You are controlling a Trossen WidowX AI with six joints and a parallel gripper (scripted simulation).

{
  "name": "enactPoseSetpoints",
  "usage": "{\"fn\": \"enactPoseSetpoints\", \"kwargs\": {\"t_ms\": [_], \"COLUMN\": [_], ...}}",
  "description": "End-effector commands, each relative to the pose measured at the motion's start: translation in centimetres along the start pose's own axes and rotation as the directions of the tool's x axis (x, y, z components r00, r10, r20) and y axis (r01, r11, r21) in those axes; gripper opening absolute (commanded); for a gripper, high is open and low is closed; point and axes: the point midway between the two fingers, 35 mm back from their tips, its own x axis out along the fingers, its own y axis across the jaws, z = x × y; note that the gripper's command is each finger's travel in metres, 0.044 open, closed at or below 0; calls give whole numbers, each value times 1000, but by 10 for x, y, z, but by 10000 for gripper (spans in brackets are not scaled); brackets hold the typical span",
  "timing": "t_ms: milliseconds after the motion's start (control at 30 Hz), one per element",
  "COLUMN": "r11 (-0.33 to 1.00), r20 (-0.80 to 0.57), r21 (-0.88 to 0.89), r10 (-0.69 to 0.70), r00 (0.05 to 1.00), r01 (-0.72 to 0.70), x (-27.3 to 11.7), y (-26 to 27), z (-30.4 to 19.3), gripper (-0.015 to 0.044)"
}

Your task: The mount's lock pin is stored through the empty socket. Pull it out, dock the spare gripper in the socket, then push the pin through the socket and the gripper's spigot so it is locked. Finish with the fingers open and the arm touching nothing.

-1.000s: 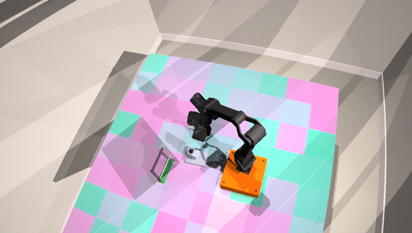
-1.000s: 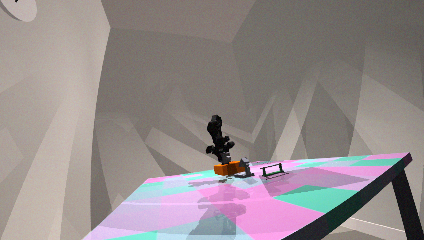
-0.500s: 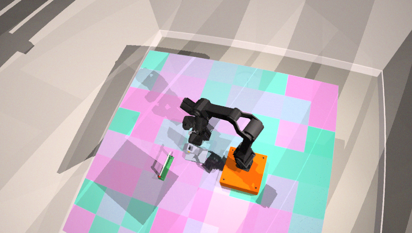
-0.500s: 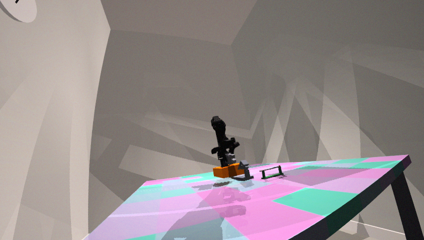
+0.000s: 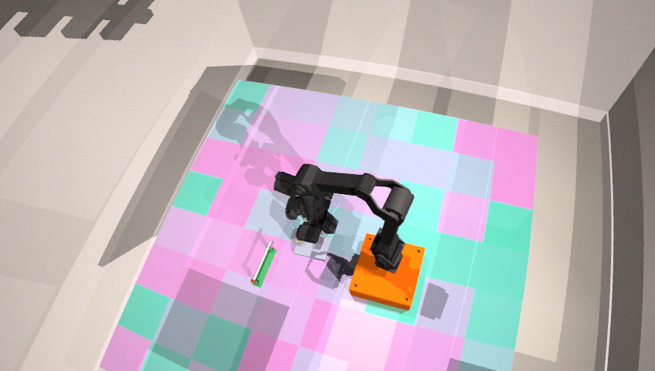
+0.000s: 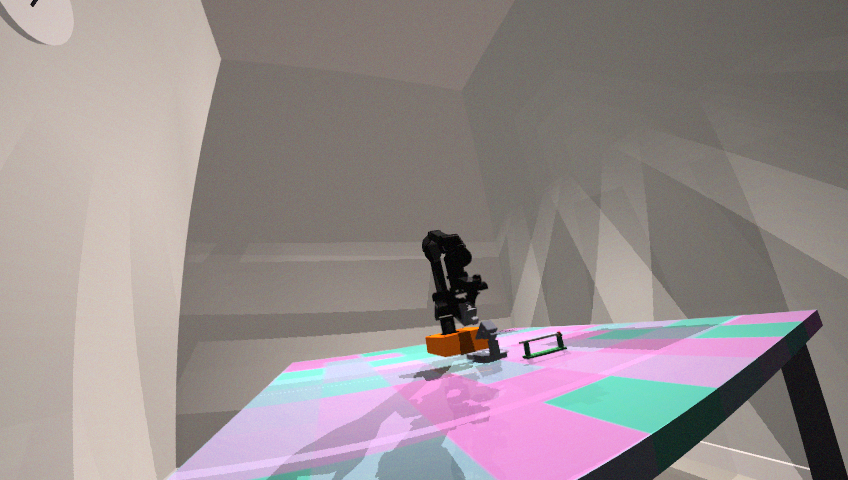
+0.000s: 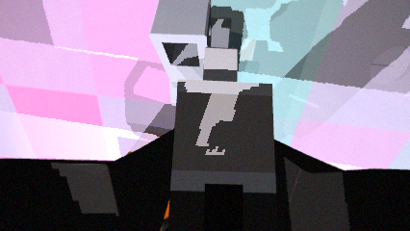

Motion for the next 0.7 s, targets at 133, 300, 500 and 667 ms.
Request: {"fn": "enactPoseSetpoints", "kwargs": {"t_ms": [133,300,500,667], "r11": [999,997,994,994], "r20": [-100,-157,-194,-189], "r21": [0,-6,-13,-13], "r10": [-45,-80,-108,-108], "r00": [994,984,975,976], "r01": [45,80,107,107], "x": [-7,-12,-16,-11], "y": [19,29,35,36], "z": [-9,-16,-21,-15], "gripper": [0,0,0,0]}}
